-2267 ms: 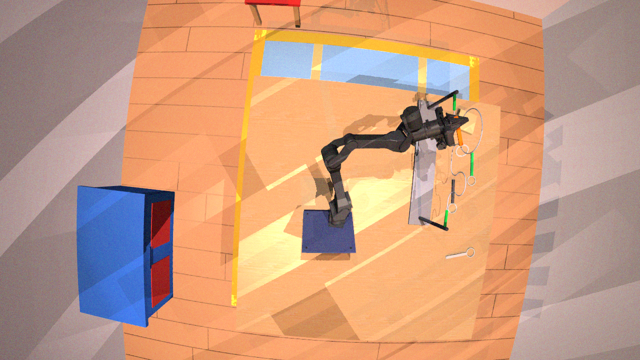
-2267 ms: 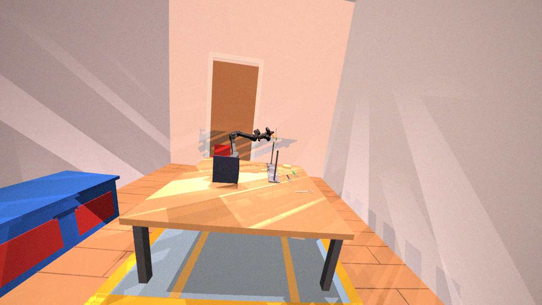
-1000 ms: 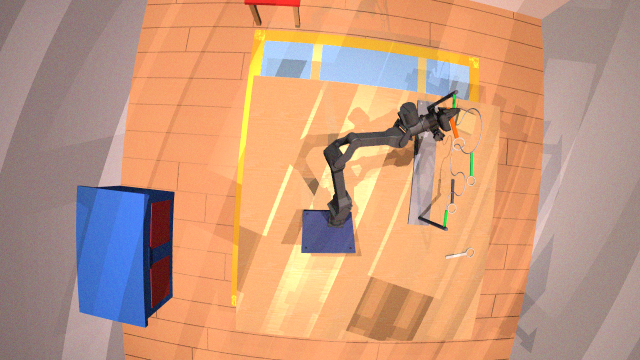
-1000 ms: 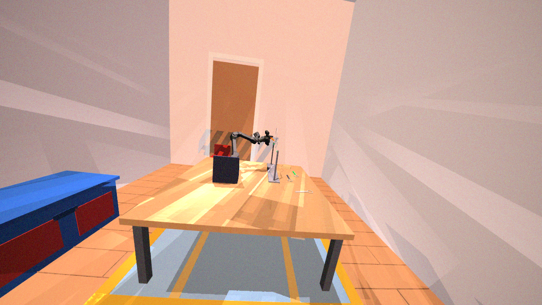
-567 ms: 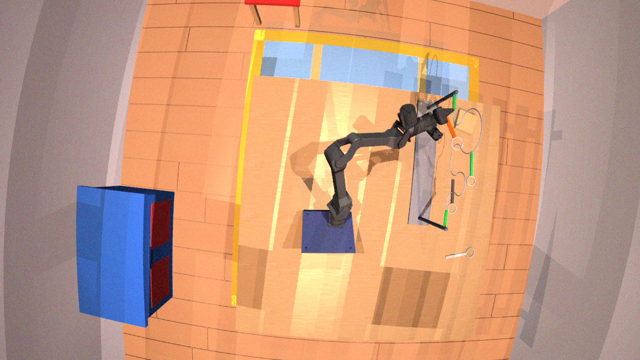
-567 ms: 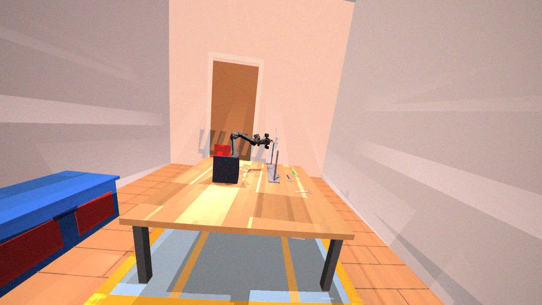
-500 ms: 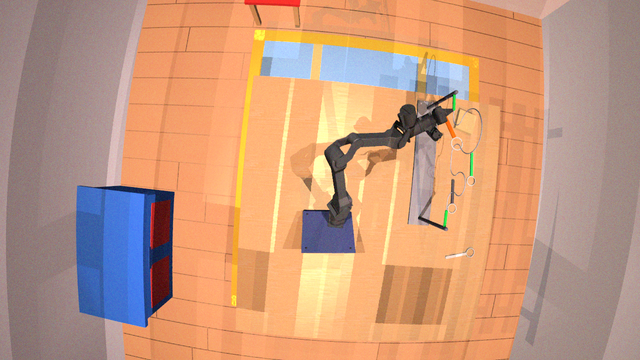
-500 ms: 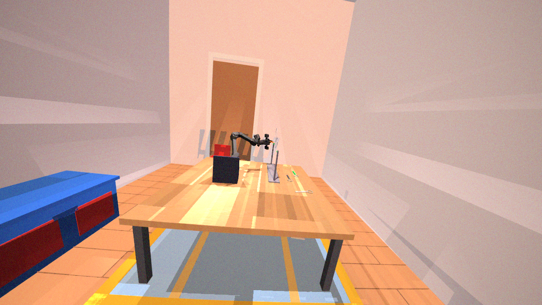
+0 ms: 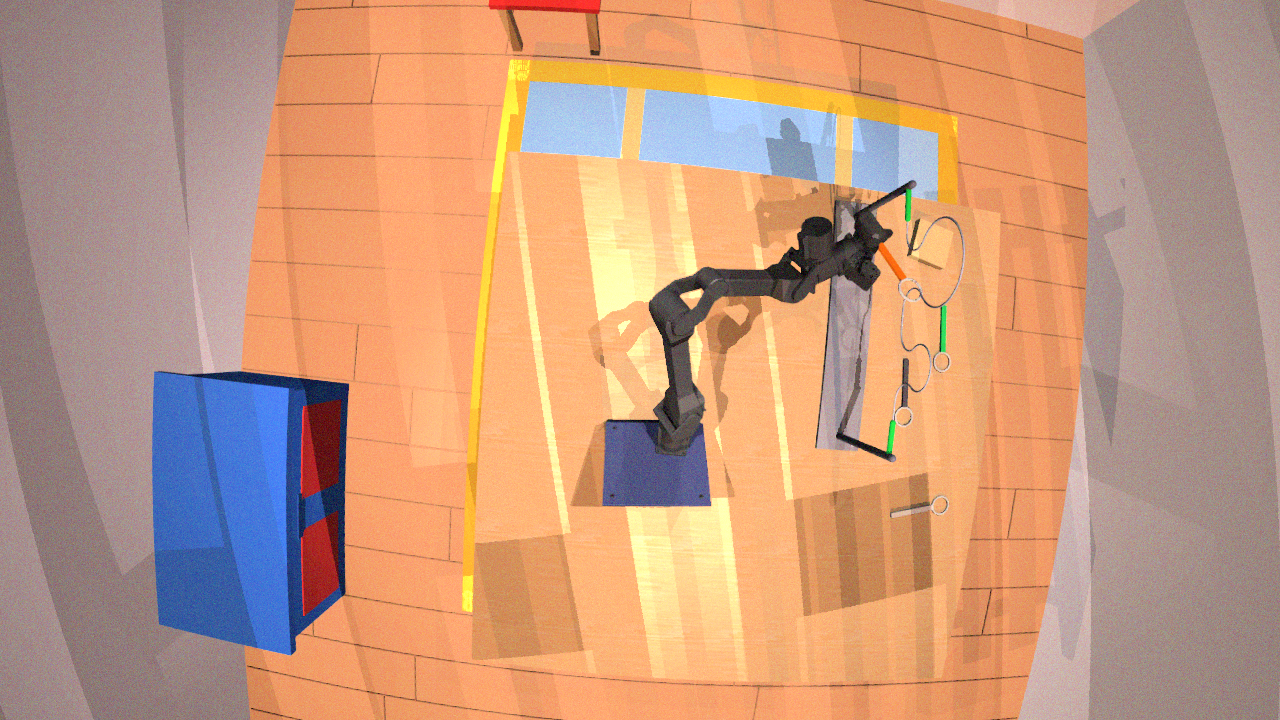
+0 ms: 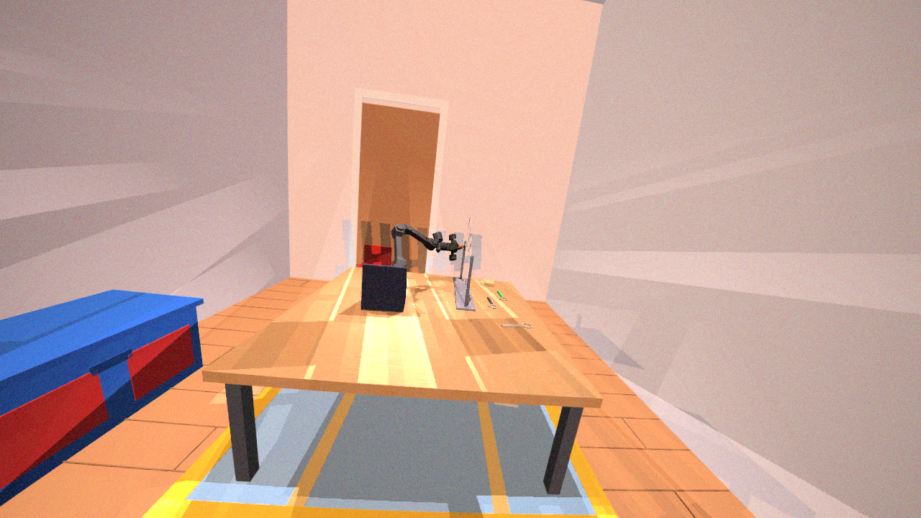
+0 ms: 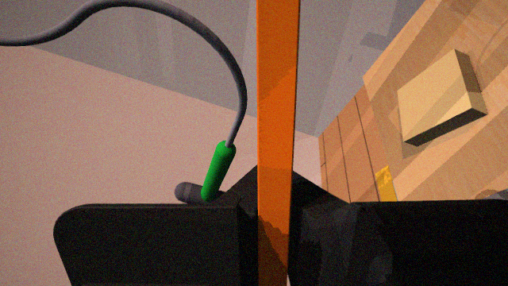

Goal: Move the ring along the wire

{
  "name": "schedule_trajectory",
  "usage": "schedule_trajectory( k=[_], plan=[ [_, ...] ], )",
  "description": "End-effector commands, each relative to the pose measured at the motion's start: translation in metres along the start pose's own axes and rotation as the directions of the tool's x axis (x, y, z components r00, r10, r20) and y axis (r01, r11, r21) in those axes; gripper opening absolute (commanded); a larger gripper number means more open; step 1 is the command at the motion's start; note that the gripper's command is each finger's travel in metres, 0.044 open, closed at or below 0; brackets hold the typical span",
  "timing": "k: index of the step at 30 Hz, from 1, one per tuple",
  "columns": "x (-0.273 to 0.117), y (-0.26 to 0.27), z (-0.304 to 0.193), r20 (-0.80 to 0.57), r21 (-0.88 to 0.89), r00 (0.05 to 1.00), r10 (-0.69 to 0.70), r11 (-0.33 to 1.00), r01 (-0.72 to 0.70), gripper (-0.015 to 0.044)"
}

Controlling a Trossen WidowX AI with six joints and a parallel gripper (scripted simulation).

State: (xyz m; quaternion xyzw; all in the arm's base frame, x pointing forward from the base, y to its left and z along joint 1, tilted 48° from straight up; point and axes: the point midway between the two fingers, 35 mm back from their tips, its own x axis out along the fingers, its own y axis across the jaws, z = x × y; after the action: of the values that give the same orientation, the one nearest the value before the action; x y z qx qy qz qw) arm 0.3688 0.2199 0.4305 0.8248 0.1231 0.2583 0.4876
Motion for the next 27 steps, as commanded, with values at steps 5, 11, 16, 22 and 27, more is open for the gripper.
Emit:
schedule_trajectory(
  k=[5, 11, 16, 22, 27],
  plan=[
    [-0.006, -0.032, 0.003, -0.013, -0.168, 0.994, -0.106, 0.98, 0.103, -0.015],
    [-0.012, -0.053, 0.008, -0.011, -0.294, 0.983, -0.183, 0.94, 0.172, -0.015],
    [-0.018, -0.07, 0.015, -0.003, -0.394, 0.969, -0.246, 0.891, 0.225, -0.015],
    [-0.026, -0.088, 0.024, 0.016, -0.506, 0.949, -0.316, 0.816, 0.281, -0.015],
    [-0.033, -0.101, 0.034, 0.038, -0.589, 0.928, -0.37, 0.743, 0.32, -0.015]
  ],
)
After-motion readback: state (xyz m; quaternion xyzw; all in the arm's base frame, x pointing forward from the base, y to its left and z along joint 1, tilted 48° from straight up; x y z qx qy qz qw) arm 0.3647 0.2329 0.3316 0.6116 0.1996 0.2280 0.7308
